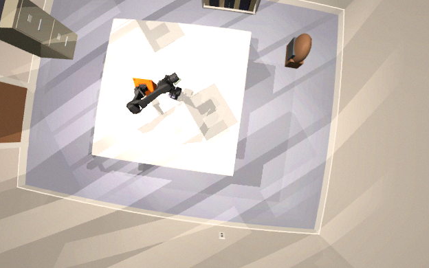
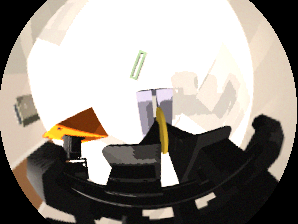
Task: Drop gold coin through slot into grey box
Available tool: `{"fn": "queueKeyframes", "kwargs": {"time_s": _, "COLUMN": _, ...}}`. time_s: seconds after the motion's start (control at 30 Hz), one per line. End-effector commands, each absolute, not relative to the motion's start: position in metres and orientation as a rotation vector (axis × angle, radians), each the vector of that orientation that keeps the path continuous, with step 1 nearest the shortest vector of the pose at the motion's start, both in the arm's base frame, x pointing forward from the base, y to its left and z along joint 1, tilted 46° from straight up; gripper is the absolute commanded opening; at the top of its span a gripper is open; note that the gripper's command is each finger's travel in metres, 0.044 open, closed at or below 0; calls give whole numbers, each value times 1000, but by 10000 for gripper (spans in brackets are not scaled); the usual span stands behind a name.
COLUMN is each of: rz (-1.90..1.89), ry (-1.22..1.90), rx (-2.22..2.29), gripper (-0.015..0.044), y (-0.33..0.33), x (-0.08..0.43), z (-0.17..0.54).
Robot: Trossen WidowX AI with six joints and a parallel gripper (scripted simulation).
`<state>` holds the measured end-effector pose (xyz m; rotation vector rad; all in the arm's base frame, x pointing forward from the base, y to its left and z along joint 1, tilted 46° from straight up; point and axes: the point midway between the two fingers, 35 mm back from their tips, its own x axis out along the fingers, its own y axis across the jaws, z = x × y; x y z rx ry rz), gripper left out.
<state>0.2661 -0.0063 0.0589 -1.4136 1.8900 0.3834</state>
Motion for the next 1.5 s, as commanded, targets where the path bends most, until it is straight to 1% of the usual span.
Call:
{"fn": "queueKeyframes", "kwargs": {"time_s": 0.0, "rz": 389, "ry": 1893, "rx": -1422, "gripper": 0, "y": -9, "x": 265, "z": 57}}
{"fn": "queueKeyframes", "kwargs": {"time_s": 0.7, "rz": 386, "ry": 1893, "rx": -1421, "gripper": 0, "y": -17, "x": 263, "z": 49}}
{"fn": "queueKeyframes", "kwargs": {"time_s": 0.9, "rz": 382, "ry": 1891, "rx": -1413, "gripper": 158, "y": -15, "x": 264, "z": 51}}
{"fn": "queueKeyframes", "kwargs": {"time_s": 1.2, "rz": 382, "ry": 1891, "rx": -1413, "gripper": 161, "y": -15, "x": 264, "z": 51}}
{"fn": "queueKeyframes", "kwargs": {"time_s": 1.47, "rz": 384, "ry": 1890, "rx": -1414, "gripper": 371, "y": -2, "x": 266, "z": 63}}
